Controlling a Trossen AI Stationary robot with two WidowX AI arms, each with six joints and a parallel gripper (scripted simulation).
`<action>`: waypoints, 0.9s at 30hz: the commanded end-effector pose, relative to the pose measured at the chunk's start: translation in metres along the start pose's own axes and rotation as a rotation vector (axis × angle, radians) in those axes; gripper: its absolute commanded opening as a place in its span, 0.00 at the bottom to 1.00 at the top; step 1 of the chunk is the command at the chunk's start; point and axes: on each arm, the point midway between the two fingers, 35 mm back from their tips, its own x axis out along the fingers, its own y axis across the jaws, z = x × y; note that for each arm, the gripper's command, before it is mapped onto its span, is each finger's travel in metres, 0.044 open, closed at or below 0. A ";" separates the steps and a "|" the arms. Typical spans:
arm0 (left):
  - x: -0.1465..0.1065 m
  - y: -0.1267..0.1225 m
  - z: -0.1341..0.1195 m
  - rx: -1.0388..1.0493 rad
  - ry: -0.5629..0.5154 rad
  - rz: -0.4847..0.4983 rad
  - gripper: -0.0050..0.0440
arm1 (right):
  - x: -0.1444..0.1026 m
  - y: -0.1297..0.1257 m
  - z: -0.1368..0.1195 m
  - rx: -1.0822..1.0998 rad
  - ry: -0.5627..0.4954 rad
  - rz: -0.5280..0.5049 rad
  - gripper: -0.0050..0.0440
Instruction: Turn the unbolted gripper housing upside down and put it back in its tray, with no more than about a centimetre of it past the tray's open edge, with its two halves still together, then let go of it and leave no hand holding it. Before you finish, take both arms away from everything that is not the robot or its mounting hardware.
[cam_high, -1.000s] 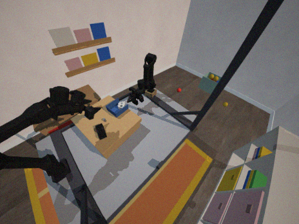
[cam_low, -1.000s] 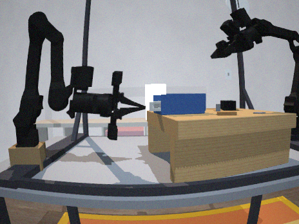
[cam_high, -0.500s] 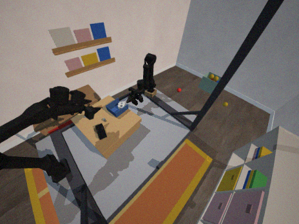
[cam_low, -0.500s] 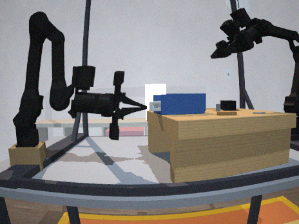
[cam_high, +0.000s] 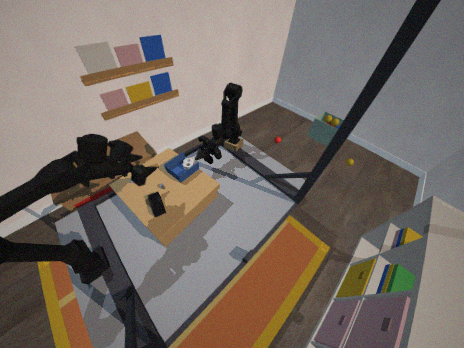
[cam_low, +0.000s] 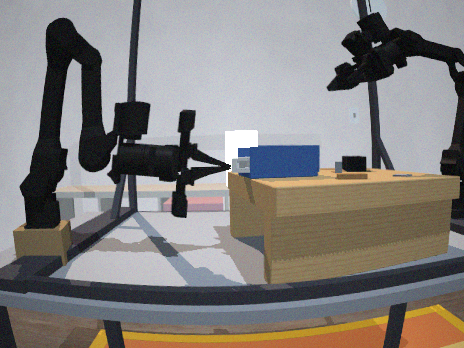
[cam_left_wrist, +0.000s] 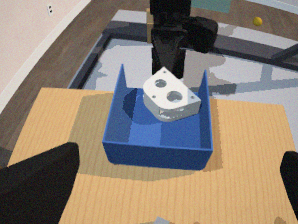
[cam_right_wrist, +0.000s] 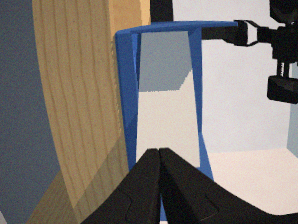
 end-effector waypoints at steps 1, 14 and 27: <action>-0.007 0.000 0.007 -0.007 -0.027 -0.004 1.00 | 0.003 -0.005 0.000 -0.001 -0.005 -0.014 0.10; -0.007 0.000 0.007 -0.007 -0.027 -0.004 1.00 | 0.005 -0.005 -0.001 -0.001 -0.005 -0.014 0.10; -0.007 0.000 0.007 -0.007 -0.027 -0.004 1.00 | 0.009 -0.006 -0.002 -0.002 -0.005 -0.013 0.10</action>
